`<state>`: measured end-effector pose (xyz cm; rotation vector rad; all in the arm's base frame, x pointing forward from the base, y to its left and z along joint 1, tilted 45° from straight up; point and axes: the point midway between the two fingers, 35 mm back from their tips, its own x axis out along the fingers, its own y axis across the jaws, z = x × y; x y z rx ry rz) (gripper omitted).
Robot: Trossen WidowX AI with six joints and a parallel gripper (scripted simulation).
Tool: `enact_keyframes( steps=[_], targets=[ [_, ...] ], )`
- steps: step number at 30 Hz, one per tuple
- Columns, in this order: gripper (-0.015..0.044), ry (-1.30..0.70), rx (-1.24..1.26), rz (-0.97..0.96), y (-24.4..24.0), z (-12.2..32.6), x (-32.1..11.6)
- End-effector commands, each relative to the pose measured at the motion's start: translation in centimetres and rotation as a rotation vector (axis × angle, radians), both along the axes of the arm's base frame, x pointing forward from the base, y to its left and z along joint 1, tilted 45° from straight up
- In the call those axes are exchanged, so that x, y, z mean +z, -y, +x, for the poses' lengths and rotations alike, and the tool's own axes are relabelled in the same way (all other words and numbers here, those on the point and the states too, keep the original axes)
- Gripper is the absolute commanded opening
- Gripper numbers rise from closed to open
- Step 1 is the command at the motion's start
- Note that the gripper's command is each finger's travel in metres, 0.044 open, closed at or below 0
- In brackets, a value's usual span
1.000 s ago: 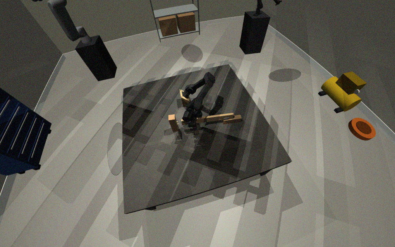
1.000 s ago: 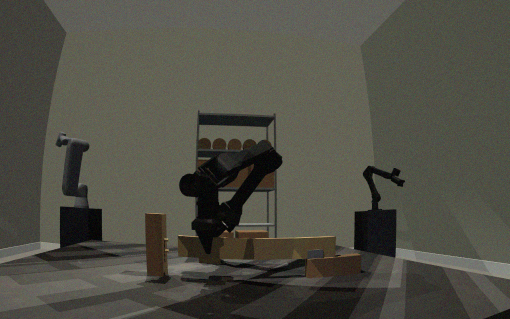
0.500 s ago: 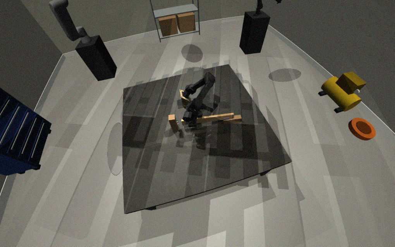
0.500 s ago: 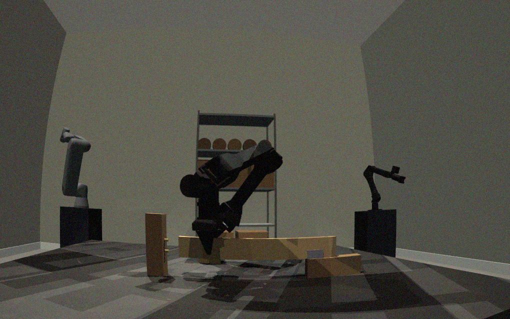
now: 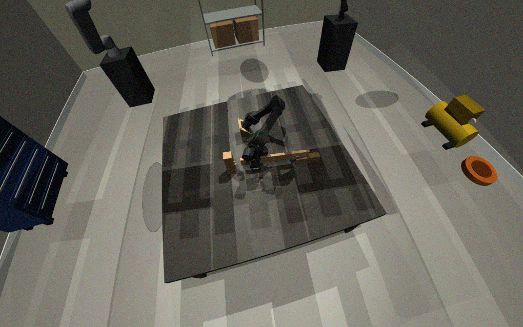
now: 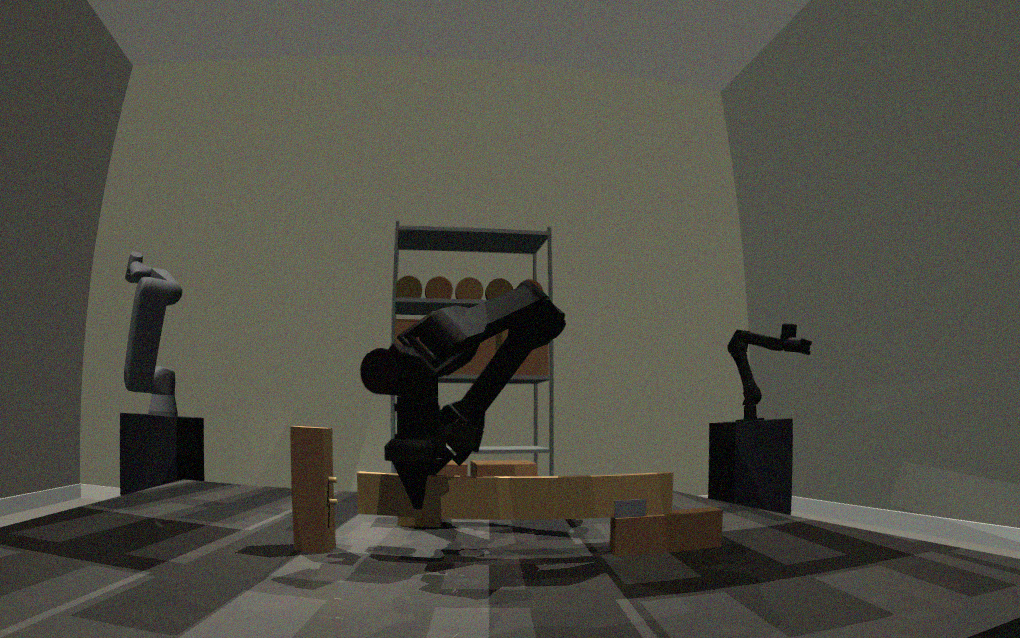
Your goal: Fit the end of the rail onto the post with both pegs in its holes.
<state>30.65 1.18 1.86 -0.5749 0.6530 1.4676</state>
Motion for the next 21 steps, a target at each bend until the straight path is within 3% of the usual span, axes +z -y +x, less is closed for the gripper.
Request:
enact_keyframes(
  steps=[1,21],
  targets=[
    [0.0000,0.006,-0.004,-0.001,0.13,0.09,0.28],
    [0.0000,0.006,-0.004,-0.002,0.48,0.07,-0.12]
  ],
)
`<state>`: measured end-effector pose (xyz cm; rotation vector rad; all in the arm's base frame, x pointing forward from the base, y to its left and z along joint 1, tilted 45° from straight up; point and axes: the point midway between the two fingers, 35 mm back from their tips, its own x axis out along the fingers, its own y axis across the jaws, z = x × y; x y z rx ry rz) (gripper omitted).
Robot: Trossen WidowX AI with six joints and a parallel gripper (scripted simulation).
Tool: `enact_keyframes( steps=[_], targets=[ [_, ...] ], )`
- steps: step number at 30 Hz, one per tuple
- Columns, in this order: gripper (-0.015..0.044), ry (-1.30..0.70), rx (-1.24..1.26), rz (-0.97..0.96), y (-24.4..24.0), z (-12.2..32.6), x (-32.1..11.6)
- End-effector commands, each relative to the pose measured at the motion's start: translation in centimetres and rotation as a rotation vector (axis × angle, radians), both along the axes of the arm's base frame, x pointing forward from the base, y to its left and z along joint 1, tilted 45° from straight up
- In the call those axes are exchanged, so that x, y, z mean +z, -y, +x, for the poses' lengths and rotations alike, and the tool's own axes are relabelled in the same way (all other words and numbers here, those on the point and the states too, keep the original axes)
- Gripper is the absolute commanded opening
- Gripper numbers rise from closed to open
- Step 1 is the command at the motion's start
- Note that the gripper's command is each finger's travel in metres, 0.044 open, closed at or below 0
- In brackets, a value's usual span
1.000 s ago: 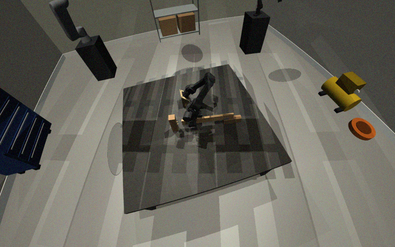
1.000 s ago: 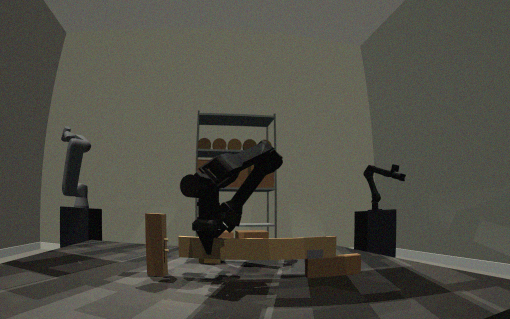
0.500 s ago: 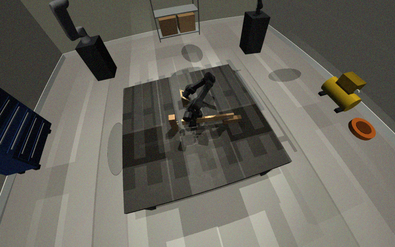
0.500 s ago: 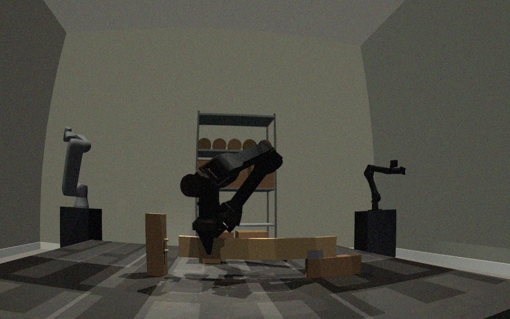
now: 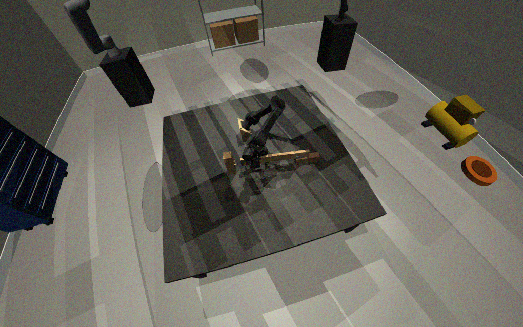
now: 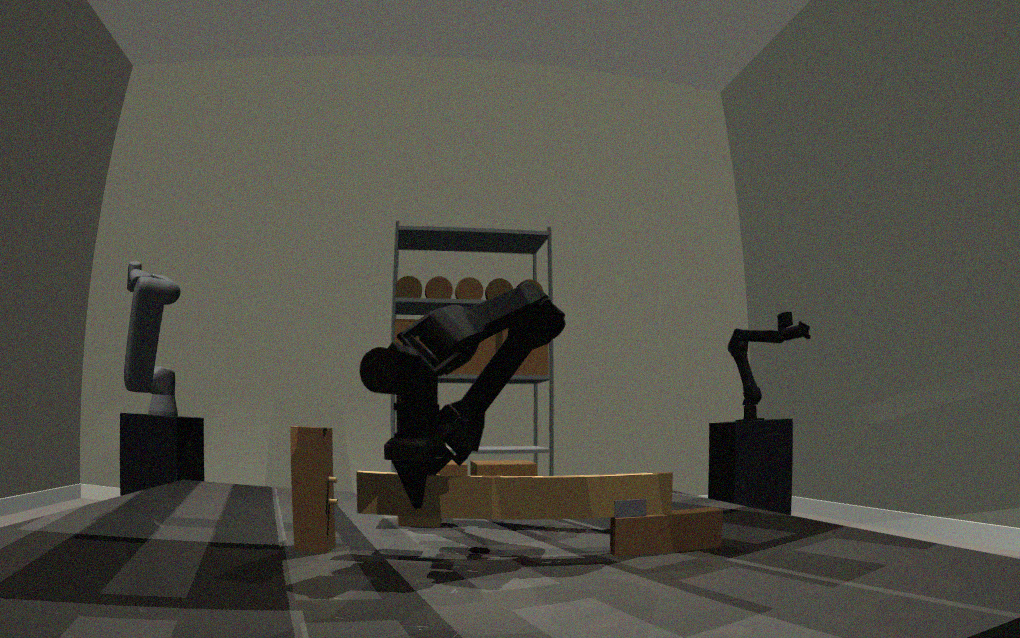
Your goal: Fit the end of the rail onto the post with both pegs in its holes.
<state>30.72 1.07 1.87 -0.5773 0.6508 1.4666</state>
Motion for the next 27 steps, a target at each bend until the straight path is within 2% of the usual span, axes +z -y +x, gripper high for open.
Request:
enact_keyframes(
  steps=[1,27],
  targets=[
    [0.0000,0.003,-0.004,-0.002,0.39,0.00,-0.16],
    [0.0000,0.003,-0.004,-0.002,0.75,-0.13,-0.88]
  ],
)
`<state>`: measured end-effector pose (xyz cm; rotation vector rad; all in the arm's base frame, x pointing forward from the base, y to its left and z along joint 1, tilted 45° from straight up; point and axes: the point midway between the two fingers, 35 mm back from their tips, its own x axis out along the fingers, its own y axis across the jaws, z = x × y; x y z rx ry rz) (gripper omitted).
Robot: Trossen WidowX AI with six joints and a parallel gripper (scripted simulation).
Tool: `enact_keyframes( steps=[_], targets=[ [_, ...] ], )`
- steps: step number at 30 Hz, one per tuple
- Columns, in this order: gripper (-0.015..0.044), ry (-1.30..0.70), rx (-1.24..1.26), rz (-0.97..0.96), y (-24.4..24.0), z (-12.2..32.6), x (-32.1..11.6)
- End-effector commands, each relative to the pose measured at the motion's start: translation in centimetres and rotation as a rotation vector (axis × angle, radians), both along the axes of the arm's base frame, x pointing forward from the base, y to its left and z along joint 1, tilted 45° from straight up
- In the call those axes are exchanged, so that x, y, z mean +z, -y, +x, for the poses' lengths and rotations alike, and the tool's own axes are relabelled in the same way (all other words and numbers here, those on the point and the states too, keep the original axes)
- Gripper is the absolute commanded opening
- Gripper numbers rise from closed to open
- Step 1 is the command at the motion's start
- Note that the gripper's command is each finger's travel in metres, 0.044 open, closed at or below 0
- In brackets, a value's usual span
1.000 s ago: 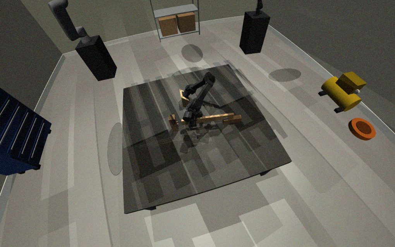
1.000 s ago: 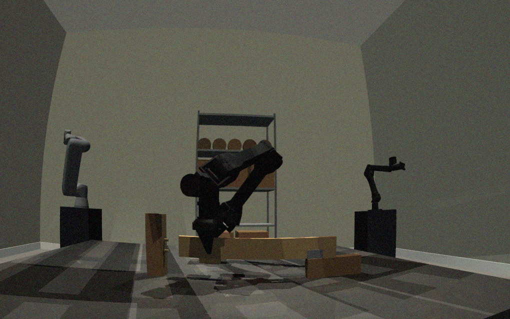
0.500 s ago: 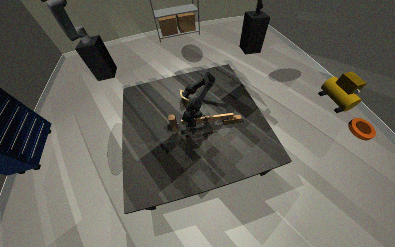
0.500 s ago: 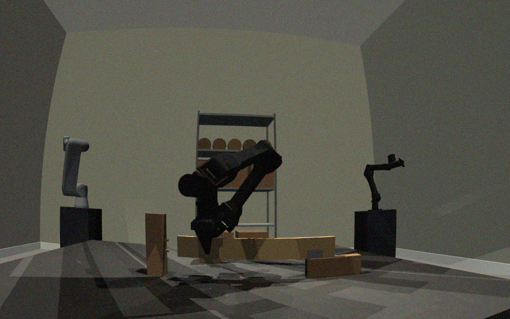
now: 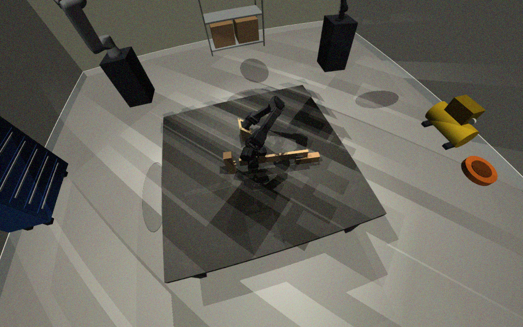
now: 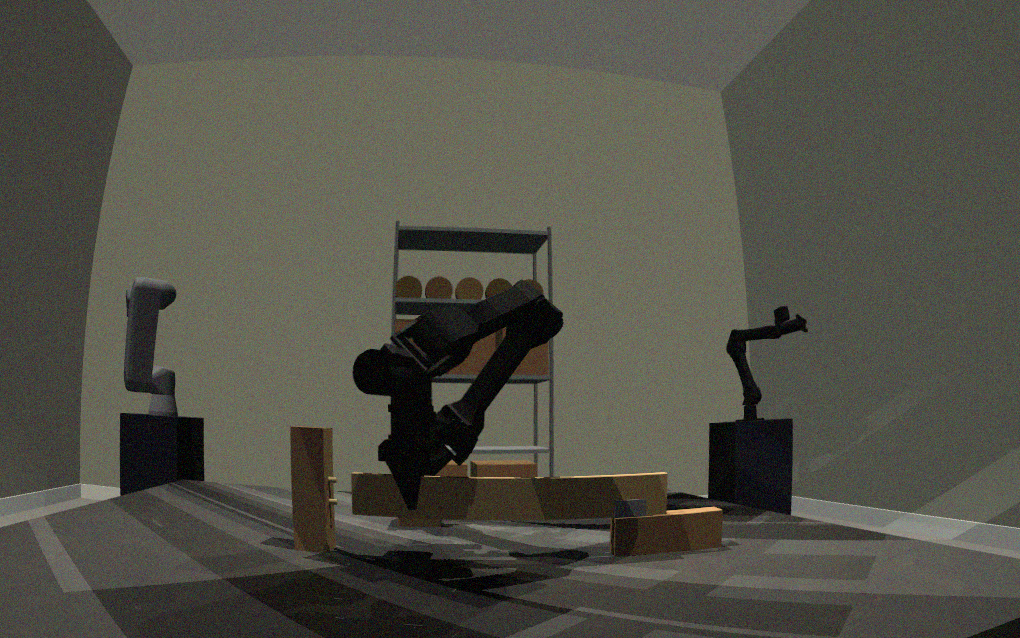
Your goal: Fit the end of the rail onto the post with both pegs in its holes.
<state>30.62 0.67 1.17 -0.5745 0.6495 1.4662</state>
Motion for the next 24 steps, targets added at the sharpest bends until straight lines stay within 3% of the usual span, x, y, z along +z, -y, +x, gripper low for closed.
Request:
enact_keyframes(
  steps=[1,24],
  targets=[
    [0.0000,0.003,-0.003,-0.004,0.38,-0.03,-0.20],
    [0.0000,0.003,-0.003,-0.005,1.05,-0.07,-0.50]
  ],
)
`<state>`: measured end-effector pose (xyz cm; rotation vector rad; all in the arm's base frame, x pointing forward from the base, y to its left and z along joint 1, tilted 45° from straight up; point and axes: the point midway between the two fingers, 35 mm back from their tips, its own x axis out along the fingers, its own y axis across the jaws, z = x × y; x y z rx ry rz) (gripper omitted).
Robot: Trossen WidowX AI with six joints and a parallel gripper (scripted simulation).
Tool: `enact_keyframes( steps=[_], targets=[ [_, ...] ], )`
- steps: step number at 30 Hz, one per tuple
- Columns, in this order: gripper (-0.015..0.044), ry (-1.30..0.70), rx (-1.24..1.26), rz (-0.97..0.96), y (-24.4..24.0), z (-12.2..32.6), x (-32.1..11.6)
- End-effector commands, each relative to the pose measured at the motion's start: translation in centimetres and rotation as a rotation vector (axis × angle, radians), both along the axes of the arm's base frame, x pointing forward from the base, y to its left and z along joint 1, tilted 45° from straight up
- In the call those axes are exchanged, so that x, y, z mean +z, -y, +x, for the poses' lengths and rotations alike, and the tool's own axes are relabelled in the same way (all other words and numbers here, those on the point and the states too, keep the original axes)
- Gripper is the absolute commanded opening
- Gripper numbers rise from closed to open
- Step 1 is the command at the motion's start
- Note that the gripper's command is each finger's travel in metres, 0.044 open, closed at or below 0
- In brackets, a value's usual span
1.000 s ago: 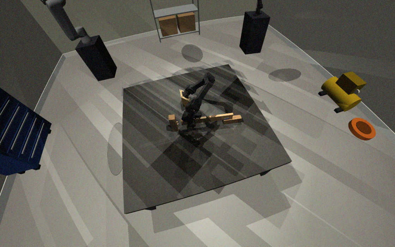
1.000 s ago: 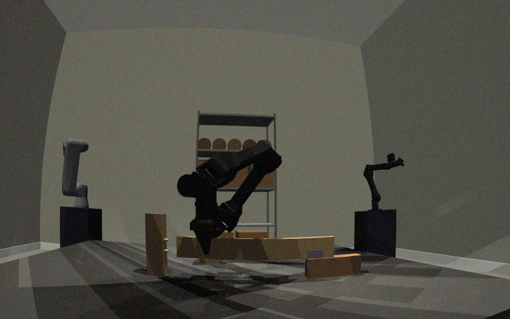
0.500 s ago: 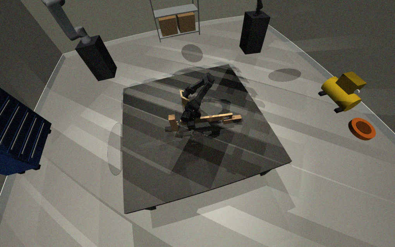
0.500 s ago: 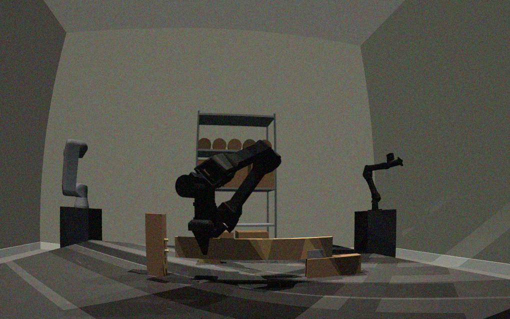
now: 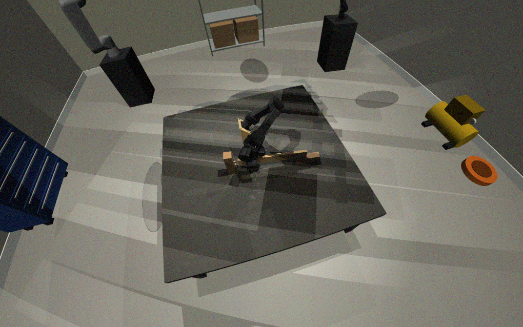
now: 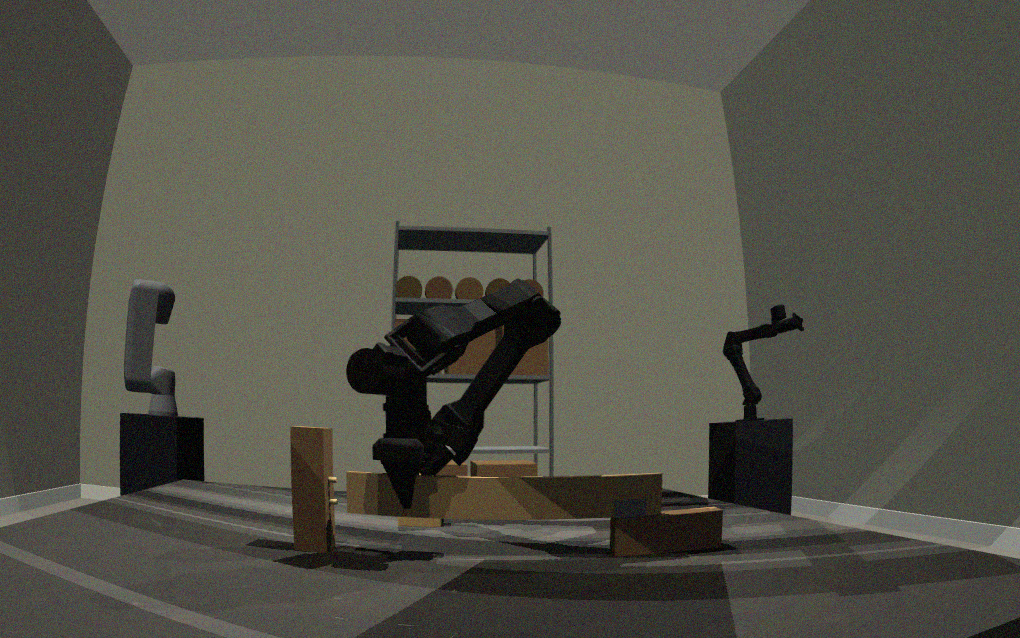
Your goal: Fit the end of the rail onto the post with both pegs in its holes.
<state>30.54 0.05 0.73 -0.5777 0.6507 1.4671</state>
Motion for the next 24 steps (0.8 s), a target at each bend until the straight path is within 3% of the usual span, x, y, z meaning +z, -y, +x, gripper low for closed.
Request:
enact_keyframes(
  steps=[1,24],
  targets=[
    [0.0000,0.003,-0.005,-0.002,0.45,0.01,-0.08],
    [0.0000,0.003,-0.005,-0.002,0.87,-0.01,-0.66]
  ],
)
